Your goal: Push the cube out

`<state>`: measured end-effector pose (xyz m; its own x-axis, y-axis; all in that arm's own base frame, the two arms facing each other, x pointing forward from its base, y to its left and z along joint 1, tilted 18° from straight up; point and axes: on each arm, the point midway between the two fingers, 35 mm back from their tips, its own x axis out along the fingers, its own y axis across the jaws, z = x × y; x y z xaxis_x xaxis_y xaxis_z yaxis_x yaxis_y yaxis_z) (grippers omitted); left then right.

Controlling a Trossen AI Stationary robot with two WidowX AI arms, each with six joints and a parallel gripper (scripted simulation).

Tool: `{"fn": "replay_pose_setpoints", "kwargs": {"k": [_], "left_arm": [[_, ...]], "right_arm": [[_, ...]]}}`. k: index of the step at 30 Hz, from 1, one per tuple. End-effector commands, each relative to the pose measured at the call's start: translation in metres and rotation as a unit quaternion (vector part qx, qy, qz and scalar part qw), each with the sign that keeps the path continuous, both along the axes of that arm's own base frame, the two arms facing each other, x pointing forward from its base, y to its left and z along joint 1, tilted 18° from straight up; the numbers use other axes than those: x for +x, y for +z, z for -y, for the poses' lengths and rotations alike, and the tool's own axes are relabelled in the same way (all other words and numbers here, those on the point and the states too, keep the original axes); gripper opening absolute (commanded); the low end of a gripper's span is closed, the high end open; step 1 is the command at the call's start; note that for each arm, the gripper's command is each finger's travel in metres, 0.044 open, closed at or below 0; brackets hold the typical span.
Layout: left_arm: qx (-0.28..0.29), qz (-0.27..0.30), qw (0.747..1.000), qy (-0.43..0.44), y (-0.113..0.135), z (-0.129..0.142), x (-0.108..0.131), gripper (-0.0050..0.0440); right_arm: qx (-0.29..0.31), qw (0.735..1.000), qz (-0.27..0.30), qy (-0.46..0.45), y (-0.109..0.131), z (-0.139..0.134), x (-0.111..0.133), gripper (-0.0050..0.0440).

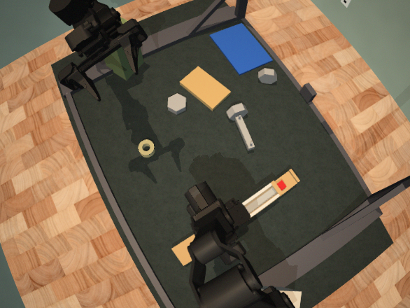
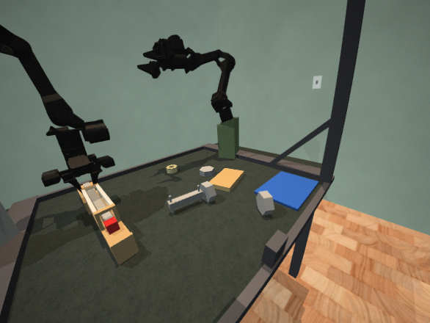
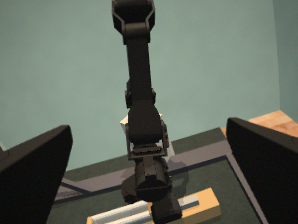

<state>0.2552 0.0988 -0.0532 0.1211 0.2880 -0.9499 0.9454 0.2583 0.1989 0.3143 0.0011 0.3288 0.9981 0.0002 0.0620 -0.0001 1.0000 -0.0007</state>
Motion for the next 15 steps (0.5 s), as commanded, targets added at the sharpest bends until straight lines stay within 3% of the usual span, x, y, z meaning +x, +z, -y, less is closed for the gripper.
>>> {"fn": "replay_pose_setpoints", "kwargs": {"k": [1, 4, 8, 11, 14, 15], "left_arm": [[0.005, 0.013, 1.0, 0.001, 0.008, -0.002, 0.006, 0.0157], [0.005, 0.014, 1.0, 0.001, 0.008, -0.001, 0.006, 0.0157], [0.005, 0.015, 1.0, 0.002, 0.036, 0.007, 0.004, 0.0157], [0.006, 0.017, 1.0, 0.001, 0.048, 0.01, 0.002, 0.0157], [0.005, 0.016, 1.0, 0.001, 0.041, 0.008, 0.003, 0.0157], [0.005, 0.015, 1.0, 0.001, 0.054, 0.013, 0.0, 0.0157]], "right_arm": [[0.001, 1.0, 0.01, -0.001, 0.008, 0.0, -0.002, 0.04], [0.001, 1.0, 0.01, -0.001, 0.008, 0.0, -0.002, 0.04], [0.001, 1.0, 0.01, -0.001, 0.008, 0.0, -0.002, 0.04], [0.001, 1.0, 0.01, -0.001, 0.008, 0.0, -0.002, 0.04], [0.001, 1.0, 0.01, -0.001, 0.008, 0.0, -0.002, 0.04], [0.001, 1.0, 0.01, -0.001, 0.008, 0.0, -0.002, 0.04]]}}
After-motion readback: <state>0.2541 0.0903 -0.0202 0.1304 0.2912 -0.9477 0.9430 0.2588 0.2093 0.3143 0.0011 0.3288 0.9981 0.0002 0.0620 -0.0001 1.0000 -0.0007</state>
